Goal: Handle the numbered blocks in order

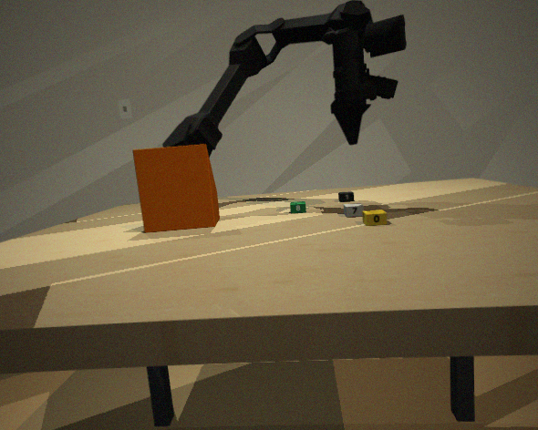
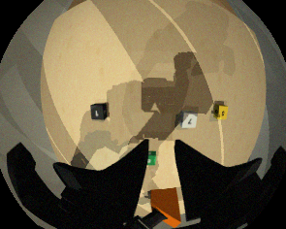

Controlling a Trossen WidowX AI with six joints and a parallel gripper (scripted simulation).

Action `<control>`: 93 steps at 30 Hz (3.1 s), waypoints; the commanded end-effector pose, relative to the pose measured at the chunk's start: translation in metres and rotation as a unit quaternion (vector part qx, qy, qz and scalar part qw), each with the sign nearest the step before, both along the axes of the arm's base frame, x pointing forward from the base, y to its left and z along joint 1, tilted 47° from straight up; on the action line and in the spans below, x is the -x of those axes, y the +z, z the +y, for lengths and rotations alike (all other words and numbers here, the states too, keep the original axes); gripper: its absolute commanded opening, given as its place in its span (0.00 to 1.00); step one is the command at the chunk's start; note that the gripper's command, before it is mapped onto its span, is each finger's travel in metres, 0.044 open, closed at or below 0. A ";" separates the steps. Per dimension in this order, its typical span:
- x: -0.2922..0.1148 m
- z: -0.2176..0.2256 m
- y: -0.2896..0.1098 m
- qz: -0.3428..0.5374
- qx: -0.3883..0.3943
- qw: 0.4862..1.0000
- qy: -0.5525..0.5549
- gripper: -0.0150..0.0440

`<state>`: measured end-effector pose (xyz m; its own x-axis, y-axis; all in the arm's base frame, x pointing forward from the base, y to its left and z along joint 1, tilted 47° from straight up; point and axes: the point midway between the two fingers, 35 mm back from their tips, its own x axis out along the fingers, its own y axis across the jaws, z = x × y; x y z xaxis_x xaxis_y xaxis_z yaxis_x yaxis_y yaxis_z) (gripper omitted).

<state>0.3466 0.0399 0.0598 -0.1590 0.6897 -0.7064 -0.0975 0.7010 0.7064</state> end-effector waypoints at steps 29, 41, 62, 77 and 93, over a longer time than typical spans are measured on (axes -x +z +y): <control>0.026 0.020 -0.114 0.008 -0.007 1.000 0.002 0.93; 0.030 0.034 -0.127 0.008 -0.008 1.000 0.002 0.93; 0.031 0.038 -0.130 0.008 -0.008 1.000 0.002 0.46; 0.031 0.038 -0.130 0.008 -0.008 1.000 0.002 0.46; 0.031 0.038 -0.130 0.008 -0.008 1.000 0.002 0.64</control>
<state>0.3155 0.0770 -0.0703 -0.1737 0.6991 -0.6936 -0.0927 0.6895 0.7183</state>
